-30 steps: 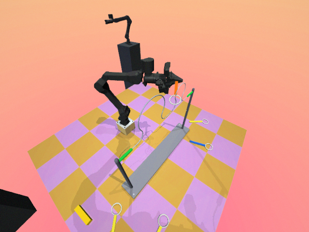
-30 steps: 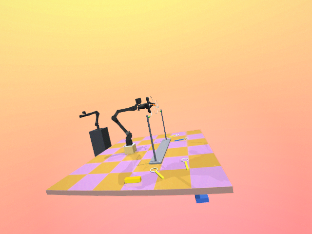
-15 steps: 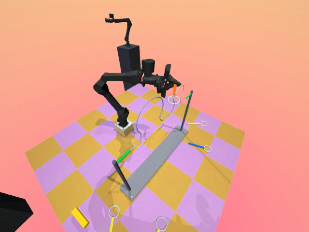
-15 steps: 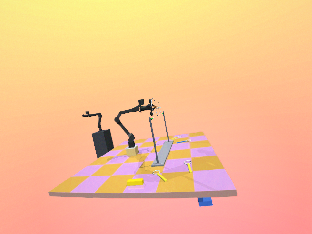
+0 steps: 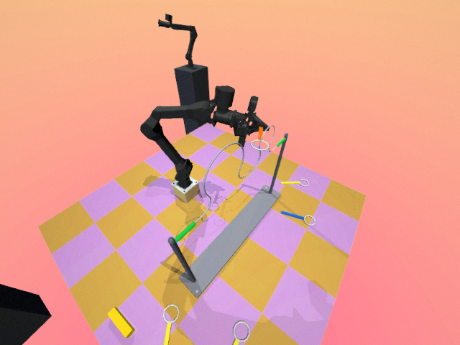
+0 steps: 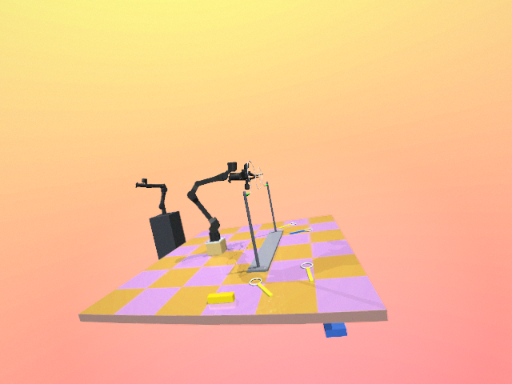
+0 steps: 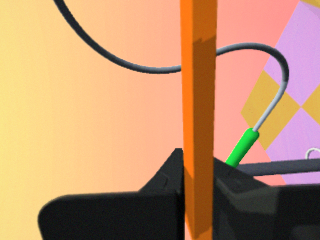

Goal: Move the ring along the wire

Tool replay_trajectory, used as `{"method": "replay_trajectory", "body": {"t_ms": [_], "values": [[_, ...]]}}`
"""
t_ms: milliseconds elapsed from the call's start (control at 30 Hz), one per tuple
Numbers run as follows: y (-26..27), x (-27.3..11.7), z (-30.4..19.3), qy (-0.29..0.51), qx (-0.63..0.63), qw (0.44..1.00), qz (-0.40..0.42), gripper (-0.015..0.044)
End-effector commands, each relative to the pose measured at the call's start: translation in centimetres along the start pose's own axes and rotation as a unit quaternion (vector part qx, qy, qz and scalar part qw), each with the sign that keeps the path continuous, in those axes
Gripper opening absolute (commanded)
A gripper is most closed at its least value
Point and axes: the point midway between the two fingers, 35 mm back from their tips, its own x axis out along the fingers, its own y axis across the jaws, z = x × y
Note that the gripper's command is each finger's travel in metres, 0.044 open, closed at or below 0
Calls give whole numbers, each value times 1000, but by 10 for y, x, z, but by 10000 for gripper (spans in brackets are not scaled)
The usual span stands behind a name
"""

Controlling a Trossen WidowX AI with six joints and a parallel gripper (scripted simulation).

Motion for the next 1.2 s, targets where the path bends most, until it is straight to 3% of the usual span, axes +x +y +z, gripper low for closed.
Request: {"method": "replay_trajectory", "body": {"t_ms": [0, 1167], "values": [[0, 0, 1, -6, -30, 999, -11, -150], [-39, -3, 14, -42, -308, 935, -168, -150]]}}
